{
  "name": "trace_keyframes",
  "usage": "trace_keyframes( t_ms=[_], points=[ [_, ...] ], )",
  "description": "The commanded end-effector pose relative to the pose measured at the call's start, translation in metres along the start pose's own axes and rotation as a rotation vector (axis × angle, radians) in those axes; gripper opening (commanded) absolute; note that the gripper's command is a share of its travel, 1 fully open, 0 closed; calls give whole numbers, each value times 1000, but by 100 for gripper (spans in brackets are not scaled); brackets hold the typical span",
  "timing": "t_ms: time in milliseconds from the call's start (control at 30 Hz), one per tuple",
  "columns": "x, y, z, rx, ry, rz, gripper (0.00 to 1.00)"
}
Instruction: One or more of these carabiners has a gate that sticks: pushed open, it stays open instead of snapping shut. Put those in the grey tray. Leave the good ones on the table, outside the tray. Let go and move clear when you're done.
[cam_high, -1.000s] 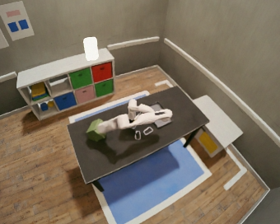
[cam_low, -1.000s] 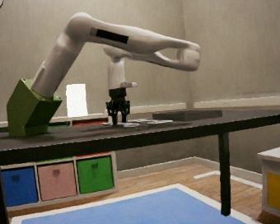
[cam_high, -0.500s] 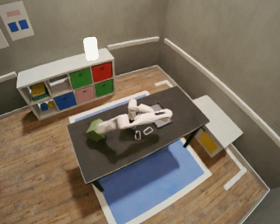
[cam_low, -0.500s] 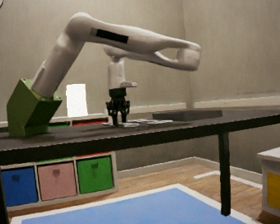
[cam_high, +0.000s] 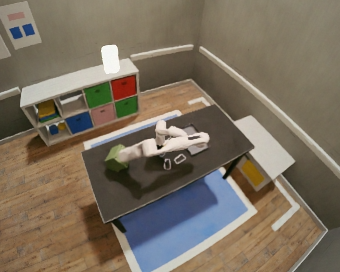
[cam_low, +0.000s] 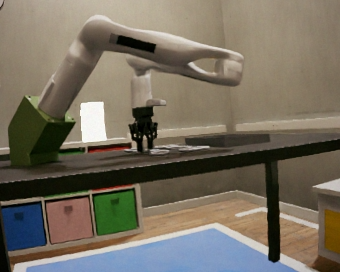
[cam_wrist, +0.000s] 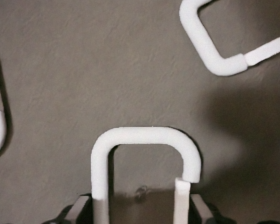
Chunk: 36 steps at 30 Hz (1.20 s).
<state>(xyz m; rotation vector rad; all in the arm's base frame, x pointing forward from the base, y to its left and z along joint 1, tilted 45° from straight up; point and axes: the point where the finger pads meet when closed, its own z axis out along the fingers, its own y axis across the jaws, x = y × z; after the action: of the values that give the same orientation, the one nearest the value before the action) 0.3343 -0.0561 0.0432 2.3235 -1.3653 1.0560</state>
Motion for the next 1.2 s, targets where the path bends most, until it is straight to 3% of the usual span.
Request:
trace_keyframes(
  t_ms=[0, 1167],
  points=[
    [0, 0, 1, 1, 1, 0, 59],
    [0, 0, 0, 1, 0, 0, 57]
  ],
)
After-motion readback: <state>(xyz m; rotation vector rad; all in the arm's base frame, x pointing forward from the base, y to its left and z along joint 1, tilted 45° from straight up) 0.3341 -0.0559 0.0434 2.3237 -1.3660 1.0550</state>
